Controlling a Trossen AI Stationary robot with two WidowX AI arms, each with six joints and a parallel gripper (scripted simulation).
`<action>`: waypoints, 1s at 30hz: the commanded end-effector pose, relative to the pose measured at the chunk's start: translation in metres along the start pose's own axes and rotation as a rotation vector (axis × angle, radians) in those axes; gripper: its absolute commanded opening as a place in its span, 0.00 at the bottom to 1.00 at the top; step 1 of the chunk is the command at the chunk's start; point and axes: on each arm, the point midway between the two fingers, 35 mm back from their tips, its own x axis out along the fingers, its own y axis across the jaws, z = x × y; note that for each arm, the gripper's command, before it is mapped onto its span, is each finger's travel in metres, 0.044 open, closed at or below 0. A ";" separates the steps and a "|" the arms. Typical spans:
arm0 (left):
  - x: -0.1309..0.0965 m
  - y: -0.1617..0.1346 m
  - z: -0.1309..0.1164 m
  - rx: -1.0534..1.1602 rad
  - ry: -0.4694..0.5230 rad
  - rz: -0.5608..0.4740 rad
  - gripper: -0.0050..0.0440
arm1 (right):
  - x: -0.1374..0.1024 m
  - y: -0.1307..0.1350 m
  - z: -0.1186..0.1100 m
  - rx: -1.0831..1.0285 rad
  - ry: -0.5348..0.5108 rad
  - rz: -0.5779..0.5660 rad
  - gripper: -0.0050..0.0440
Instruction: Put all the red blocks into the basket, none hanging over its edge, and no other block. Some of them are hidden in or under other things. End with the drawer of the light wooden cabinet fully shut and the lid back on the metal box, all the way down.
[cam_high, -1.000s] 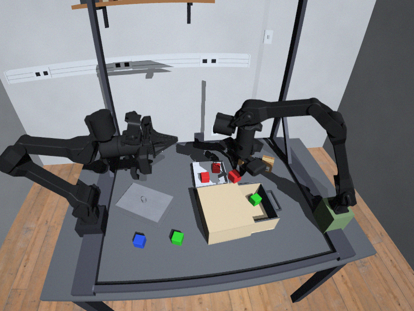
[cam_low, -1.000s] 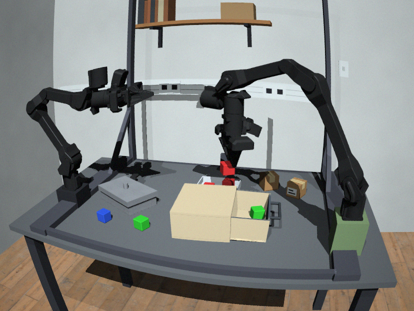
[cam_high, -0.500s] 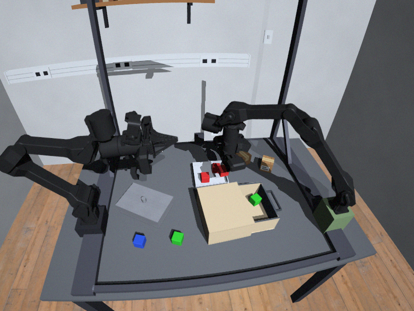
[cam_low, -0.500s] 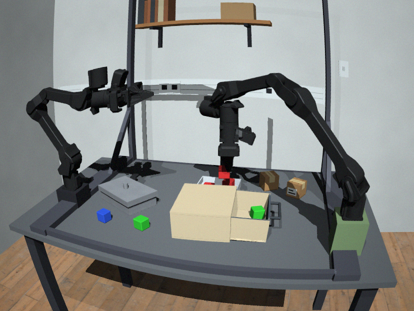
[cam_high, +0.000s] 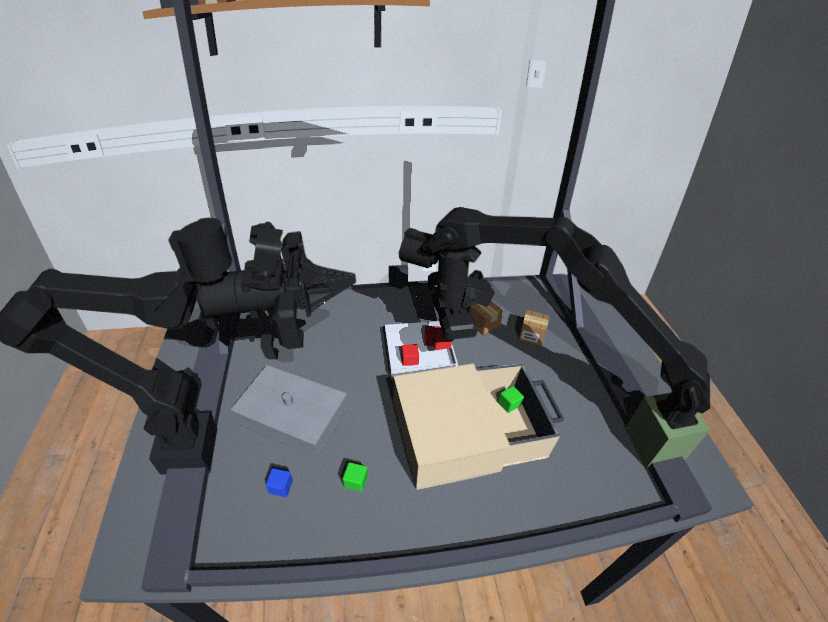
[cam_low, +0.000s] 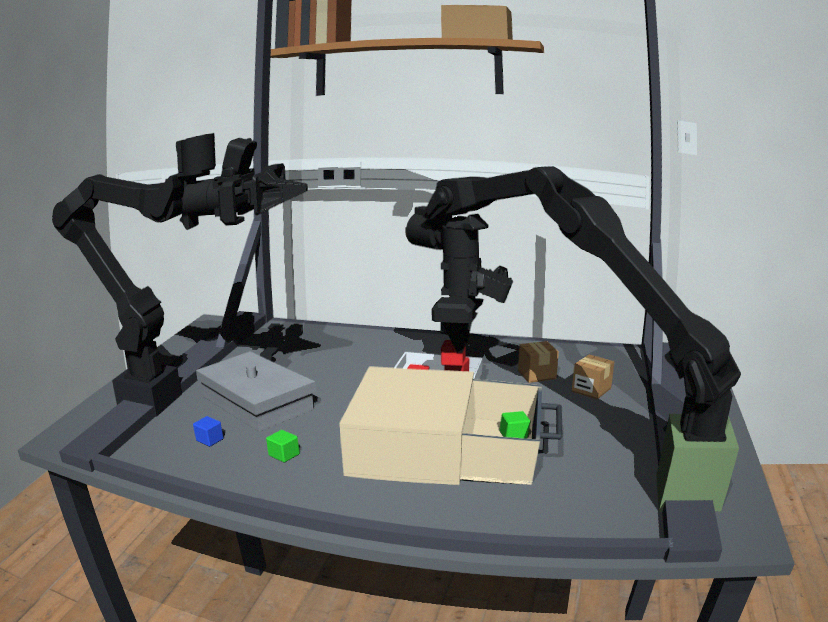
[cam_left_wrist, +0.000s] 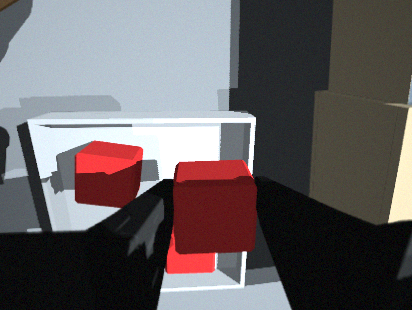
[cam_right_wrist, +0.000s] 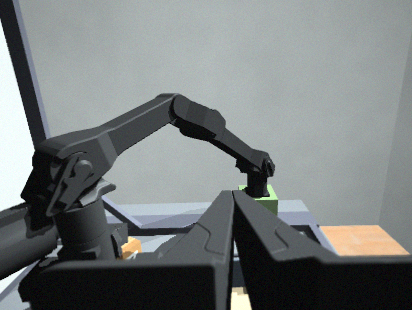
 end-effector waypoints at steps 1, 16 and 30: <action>-0.037 0.007 -0.012 -0.006 0.082 0.066 0.00 | -0.002 -0.001 0.008 0.004 -0.024 -0.004 0.00; -0.028 0.010 -0.008 0.008 0.074 0.062 0.00 | -0.002 -0.001 0.008 0.004 -0.024 -0.004 0.00; -0.016 0.008 -0.009 0.005 0.074 0.061 0.00 | -0.002 -0.001 0.008 0.004 -0.024 -0.004 0.00</action>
